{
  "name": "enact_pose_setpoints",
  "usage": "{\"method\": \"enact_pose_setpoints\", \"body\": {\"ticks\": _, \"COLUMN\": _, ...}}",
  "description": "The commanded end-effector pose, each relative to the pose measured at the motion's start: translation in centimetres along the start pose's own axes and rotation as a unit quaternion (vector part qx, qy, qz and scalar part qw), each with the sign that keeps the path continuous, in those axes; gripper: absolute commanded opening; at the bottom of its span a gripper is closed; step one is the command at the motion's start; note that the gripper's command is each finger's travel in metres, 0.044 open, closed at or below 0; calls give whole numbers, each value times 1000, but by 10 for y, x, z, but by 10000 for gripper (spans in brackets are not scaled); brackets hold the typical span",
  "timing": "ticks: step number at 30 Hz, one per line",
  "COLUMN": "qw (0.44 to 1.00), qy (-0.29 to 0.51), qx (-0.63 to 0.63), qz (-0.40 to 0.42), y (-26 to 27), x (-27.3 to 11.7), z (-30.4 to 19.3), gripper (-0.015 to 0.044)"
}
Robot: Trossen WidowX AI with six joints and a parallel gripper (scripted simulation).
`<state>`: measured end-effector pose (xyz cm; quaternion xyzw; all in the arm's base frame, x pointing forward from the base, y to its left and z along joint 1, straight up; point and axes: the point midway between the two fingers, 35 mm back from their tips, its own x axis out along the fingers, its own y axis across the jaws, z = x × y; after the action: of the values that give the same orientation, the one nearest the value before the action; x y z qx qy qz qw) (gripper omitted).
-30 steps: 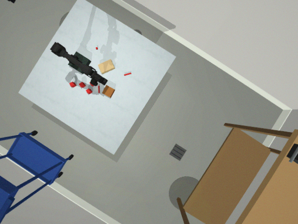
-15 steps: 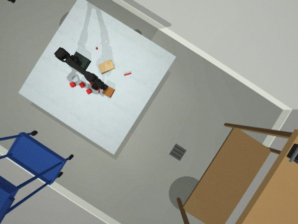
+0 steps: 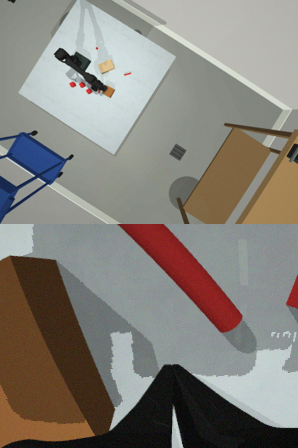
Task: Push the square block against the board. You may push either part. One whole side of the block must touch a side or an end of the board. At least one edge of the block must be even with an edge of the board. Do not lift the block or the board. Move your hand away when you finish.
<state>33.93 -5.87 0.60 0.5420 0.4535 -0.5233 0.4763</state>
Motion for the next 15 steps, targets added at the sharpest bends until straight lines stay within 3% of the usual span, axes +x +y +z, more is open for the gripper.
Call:
{"method": "enact_pose_setpoints", "body": {"ticks": 1, "qw": 1000, "qy": 0, "qx": -1, "qz": -3, "y": 0, "x": 2, "z": 5, "gripper": 0}}
{"method": "enact_pose_setpoints", "body": {"ticks": 15, "qw": 1000, "qy": -1, "qx": -1, "qz": -3, "y": 1, "x": 2, "z": 23, "gripper": 0}}
